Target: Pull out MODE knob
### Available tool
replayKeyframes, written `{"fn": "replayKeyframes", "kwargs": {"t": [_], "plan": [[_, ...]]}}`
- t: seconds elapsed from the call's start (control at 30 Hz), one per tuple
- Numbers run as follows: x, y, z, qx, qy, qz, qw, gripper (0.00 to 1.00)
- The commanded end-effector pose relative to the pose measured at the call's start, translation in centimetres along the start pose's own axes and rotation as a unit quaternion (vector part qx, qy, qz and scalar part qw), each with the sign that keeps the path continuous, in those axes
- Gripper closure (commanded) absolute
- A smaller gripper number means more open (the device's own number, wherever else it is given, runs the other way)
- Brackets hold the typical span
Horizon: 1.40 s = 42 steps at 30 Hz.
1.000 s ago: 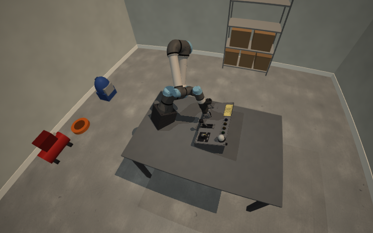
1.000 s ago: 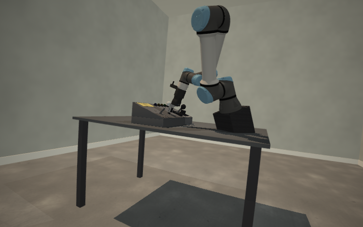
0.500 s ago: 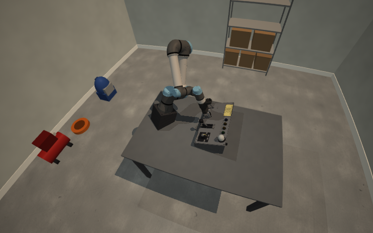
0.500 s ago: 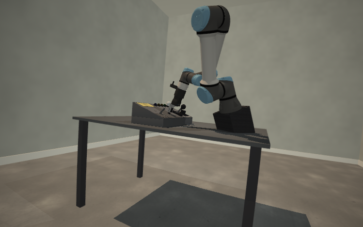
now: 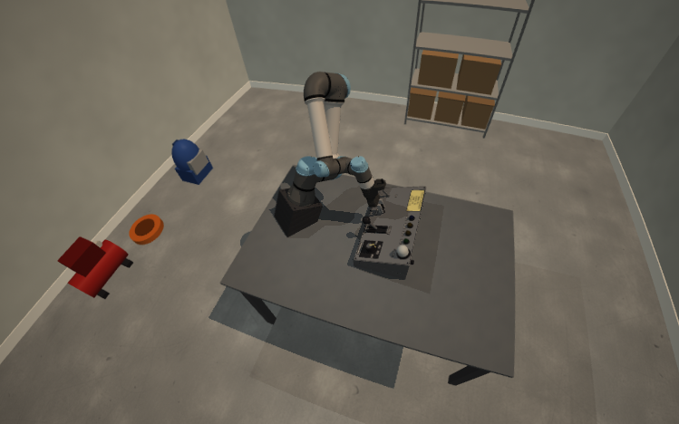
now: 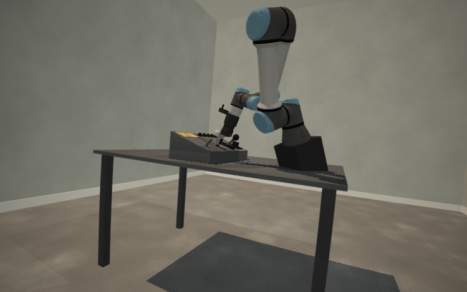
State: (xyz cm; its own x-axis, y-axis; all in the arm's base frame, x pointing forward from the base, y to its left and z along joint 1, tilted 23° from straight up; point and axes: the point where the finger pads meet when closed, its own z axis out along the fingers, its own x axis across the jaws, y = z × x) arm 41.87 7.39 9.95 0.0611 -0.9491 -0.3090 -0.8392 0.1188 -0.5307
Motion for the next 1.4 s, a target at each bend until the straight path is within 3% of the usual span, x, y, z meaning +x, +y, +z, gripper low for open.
{"fn": "replayKeyframes", "kwargs": {"t": [0.0,1.37], "plan": [[0.0,-0.04,-0.04,0.0,0.0,0.0,1.0,1.0],[0.0,-0.04,-0.91,0.0,0.0,0.0,1.0,1.0]]}}
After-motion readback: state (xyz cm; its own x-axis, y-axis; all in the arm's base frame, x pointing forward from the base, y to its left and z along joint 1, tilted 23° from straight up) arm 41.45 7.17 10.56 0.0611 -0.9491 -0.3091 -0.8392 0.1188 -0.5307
